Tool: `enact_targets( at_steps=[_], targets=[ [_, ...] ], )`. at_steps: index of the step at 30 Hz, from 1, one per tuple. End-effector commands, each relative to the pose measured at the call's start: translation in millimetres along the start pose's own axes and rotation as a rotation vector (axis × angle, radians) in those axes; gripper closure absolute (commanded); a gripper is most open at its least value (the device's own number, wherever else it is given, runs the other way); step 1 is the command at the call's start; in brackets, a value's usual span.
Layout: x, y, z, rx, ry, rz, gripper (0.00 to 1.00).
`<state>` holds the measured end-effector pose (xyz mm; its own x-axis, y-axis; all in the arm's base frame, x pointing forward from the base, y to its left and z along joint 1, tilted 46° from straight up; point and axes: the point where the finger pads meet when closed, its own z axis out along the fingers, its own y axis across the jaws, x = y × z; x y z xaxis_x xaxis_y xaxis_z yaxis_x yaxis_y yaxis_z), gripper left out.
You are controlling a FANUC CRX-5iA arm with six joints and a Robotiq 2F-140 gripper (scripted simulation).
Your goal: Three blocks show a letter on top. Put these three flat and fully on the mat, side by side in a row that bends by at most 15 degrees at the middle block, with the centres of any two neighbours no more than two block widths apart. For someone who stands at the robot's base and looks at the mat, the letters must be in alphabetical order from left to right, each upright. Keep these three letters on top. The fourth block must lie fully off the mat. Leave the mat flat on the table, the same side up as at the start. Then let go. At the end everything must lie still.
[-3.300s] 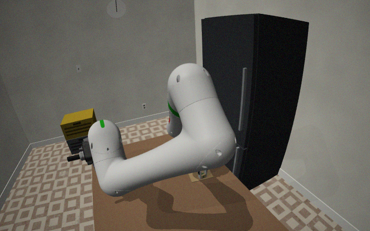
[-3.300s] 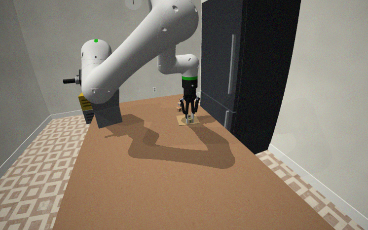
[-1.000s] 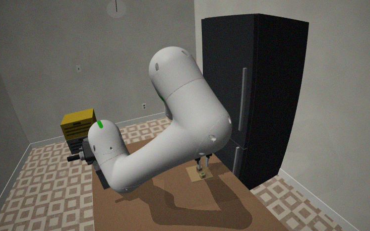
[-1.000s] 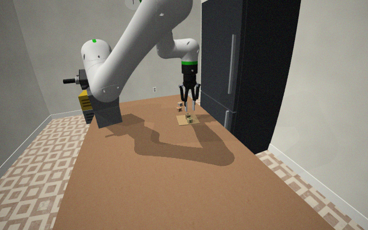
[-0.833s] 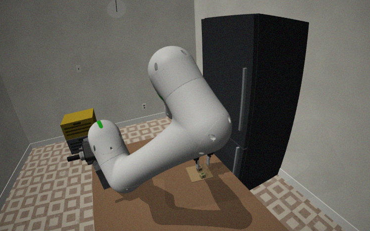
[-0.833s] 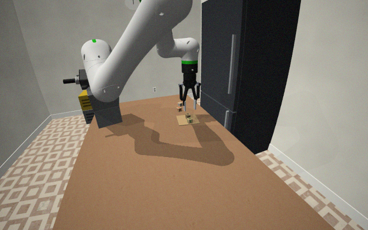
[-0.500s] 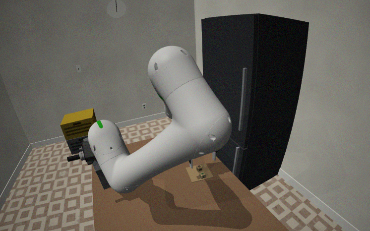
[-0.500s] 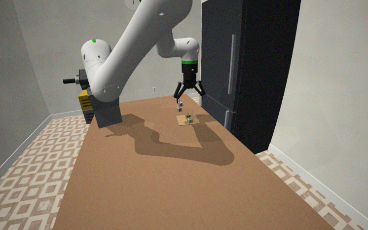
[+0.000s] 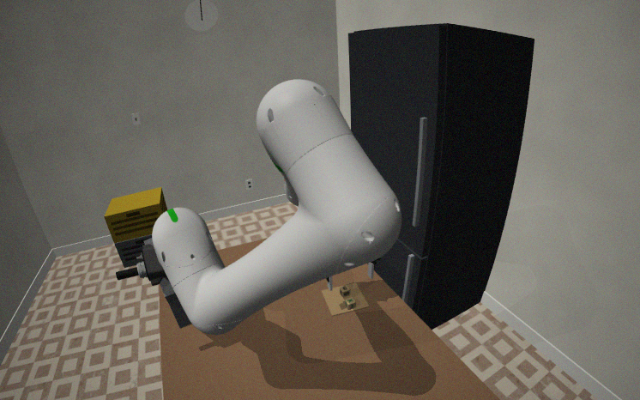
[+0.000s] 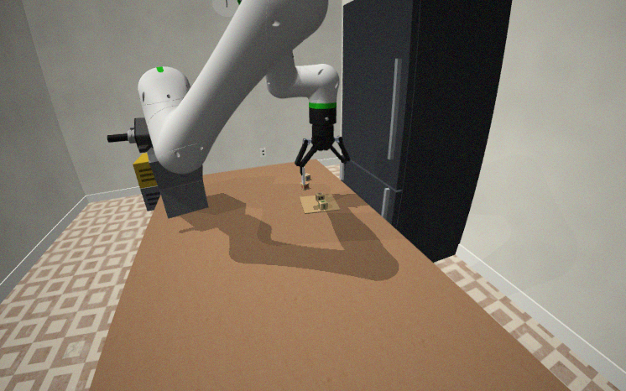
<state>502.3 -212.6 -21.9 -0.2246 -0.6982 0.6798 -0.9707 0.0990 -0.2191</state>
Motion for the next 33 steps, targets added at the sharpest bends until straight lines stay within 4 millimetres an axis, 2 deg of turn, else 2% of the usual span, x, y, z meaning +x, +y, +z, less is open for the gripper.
enact_targets(
  at_steps=[1,33],
  targets=[
    [-4,-1,0,0.002,0.001,0.087,0.00],
    [-38,-5,0,0.001,-0.001,0.875,0.00]
  ],
)
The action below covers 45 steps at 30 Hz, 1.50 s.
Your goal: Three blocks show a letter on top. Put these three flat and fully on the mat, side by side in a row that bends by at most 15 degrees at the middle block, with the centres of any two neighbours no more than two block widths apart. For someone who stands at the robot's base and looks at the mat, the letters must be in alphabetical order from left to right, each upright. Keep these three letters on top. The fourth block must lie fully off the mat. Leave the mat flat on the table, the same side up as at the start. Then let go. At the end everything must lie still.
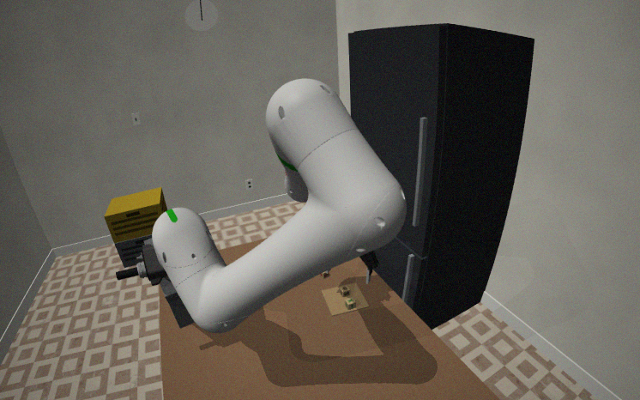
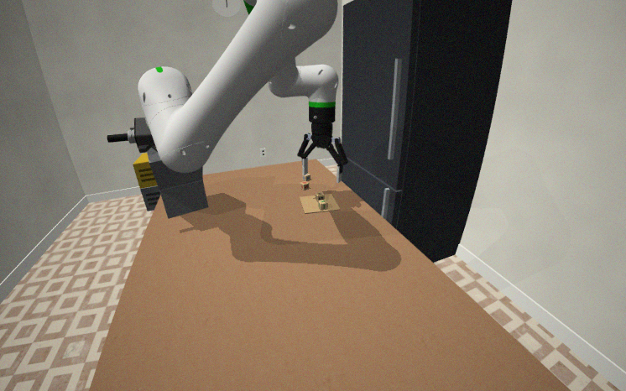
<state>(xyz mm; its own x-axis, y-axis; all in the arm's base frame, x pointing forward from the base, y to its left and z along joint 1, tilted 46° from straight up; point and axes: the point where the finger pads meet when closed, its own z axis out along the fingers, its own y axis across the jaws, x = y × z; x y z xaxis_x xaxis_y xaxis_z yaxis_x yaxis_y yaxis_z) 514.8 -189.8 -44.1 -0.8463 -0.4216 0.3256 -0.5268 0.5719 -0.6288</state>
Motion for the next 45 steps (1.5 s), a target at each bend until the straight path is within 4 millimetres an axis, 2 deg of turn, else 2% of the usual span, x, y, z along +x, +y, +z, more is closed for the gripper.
enact_targets(
  at_steps=[1,2,16,18,25,30,31,45],
  targets=[
    [-3,2,0,0.011,-0.003,0.088,0.00],
    [-5,4,0,0.011,-0.003,0.162,0.00],
    [-17,14,0,0.011,-0.005,0.501,0.00],
    [-17,14,0,0.011,-0.005,0.501,0.00],
    [-23,20,1,0.011,-0.006,0.712,0.00],
    [-25,21,1,0.011,-0.006,0.753,0.00],
    [-25,21,1,0.011,-0.006,0.753,0.60],
    [-25,21,1,0.011,-0.006,0.753,0.60]
  ],
)
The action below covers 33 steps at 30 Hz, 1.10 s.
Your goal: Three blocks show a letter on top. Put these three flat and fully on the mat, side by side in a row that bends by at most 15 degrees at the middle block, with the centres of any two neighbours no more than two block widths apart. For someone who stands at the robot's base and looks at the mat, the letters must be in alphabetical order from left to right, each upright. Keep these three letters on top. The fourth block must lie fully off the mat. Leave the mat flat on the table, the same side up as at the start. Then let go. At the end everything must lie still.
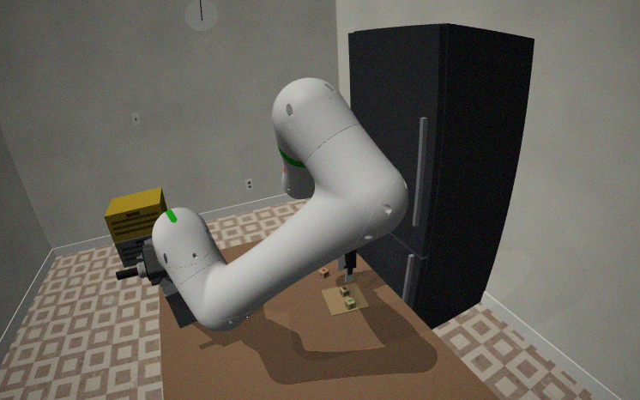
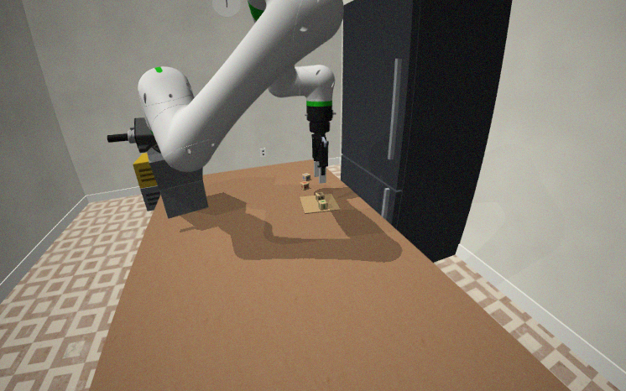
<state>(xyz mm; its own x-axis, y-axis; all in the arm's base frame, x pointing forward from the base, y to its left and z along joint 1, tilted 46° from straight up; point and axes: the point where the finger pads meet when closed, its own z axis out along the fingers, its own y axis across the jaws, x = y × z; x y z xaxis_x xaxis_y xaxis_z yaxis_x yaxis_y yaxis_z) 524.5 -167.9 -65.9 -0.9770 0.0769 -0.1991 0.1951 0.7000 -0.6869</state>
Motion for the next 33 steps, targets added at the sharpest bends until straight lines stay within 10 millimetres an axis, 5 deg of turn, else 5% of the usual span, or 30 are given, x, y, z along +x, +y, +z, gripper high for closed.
enact_targets(
  at_steps=[1,33],
  targets=[
    [-0.1,0.2,-0.2,0.000,0.000,0.000,0.60],
    [-0.1,0.2,2.9,0.000,0.000,0.000,0.60]
  ],
)
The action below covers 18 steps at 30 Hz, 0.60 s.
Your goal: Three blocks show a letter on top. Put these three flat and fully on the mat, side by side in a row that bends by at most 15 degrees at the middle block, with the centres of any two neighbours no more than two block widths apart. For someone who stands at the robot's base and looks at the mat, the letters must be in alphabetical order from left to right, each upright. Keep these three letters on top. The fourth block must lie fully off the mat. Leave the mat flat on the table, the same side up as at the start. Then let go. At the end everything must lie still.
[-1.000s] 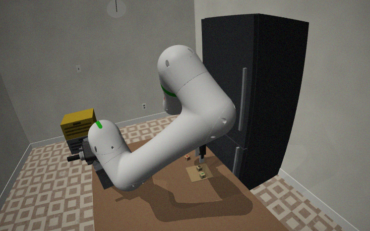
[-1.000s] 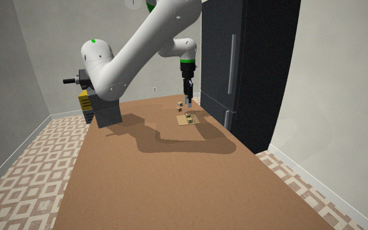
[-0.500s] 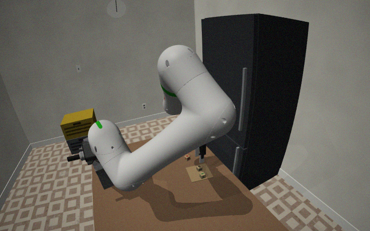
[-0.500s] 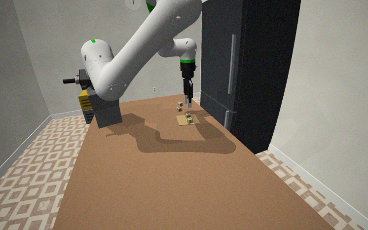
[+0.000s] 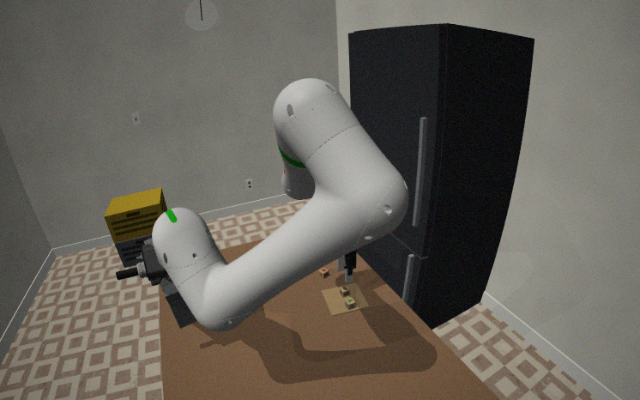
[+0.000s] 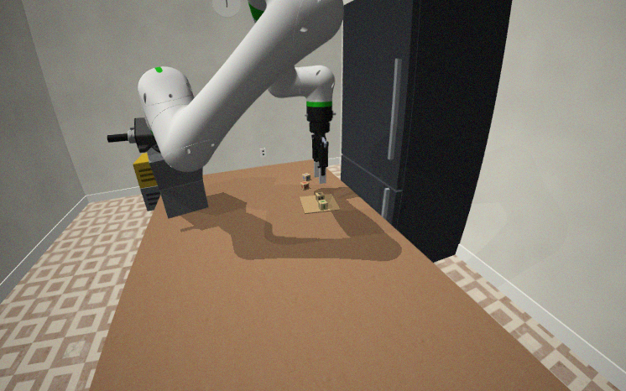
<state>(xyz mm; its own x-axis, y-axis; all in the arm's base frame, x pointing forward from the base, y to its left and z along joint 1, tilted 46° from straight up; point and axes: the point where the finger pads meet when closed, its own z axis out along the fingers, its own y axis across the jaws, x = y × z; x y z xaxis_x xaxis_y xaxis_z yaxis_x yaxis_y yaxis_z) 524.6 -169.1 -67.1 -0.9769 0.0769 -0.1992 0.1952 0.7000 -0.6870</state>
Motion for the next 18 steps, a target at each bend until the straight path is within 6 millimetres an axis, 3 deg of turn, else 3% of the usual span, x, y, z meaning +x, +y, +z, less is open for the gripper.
enact_targets(
  at_steps=[1,18],
  targets=[
    [0,0,2,0.000,0.000,0.000,0.60],
    [0,0,21,0.000,0.000,0.000,0.60]
  ],
)
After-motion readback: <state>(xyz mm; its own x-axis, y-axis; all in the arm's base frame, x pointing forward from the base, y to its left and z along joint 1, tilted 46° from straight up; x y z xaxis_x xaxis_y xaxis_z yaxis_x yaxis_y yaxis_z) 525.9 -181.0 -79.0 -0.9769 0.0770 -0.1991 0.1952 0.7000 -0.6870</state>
